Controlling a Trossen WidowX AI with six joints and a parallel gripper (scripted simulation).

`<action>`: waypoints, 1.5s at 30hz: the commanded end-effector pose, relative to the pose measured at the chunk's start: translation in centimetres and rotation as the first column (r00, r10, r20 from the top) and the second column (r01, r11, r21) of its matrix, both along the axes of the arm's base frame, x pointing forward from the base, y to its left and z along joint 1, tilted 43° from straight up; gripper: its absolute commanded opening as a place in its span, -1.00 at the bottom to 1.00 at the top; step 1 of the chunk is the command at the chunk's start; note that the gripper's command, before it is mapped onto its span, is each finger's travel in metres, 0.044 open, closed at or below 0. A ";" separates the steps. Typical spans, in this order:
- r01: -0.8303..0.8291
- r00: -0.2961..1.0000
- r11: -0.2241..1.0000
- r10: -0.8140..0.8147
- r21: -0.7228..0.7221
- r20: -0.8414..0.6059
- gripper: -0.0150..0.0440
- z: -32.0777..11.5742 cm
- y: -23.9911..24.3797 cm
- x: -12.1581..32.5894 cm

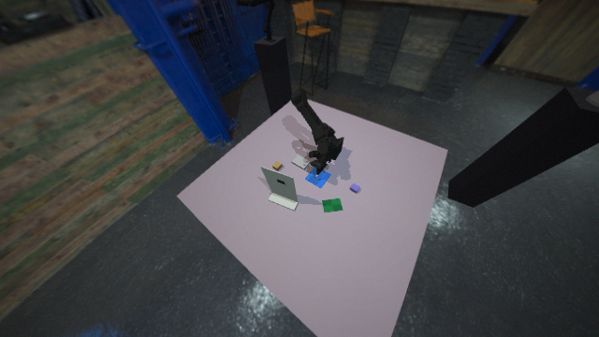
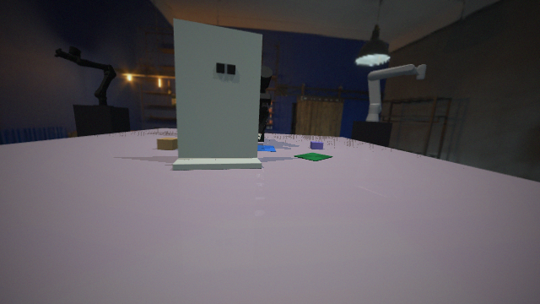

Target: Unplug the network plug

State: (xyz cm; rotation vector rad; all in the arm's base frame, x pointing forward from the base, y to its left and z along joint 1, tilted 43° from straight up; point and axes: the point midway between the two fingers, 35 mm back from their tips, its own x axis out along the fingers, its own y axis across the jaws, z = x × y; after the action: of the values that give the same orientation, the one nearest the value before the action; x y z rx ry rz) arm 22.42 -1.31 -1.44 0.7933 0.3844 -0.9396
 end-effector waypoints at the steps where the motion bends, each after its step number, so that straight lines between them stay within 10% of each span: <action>1: -0.001 1.000 1.000 0.000 -0.010 -0.023 -0.49 -0.6 -0.5 -0.6; 45: -0.002 1.000 1.000 0.002 -0.017 -0.018 -0.49 -1.9 -2.5 -0.7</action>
State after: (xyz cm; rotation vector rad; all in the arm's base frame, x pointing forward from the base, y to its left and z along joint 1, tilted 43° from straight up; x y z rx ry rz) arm 21.80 -3.61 -3.19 0.7766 0.3838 -0.9431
